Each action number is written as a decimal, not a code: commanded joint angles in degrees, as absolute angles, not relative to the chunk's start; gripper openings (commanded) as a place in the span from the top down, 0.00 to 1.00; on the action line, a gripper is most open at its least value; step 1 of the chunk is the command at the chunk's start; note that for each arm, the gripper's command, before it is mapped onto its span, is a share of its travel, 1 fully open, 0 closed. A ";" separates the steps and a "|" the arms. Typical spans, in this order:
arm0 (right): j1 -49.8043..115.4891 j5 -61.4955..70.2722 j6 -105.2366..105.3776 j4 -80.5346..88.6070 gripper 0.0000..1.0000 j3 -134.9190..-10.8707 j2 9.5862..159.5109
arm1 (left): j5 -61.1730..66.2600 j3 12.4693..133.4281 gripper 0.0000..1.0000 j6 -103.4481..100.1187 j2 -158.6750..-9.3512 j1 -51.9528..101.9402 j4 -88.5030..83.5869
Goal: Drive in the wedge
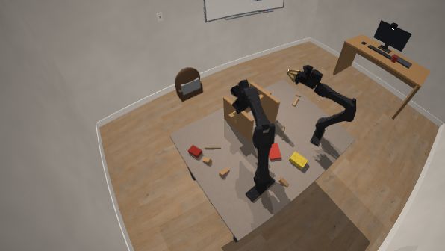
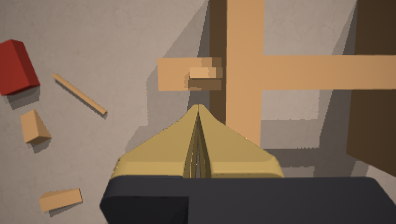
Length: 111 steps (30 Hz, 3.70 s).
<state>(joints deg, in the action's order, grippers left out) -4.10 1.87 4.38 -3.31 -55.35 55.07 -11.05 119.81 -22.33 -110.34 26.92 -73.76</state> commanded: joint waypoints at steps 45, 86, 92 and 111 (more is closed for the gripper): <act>-4.40 1.79 5.09 -4.69 0.64 -58.10 55.36 | -7.36 107.53 1.00 -13.74 -93.47 18.26 -51.50; -3.99 2.07 5.47 -3.53 0.64 -58.10 52.35 | -0.26 60.81 1.00 0.06 -58.41 0.29 1.61; -3.98 2.08 5.47 -3.54 0.64 -58.10 52.33 | -0.50 61.75 1.00 0.41 -60.24 0.87 -0.27; -4.02 2.10 5.65 -3.67 0.64 -58.11 51.53 | -0.53 62.27 1.00 0.47 -60.44 0.47 -0.35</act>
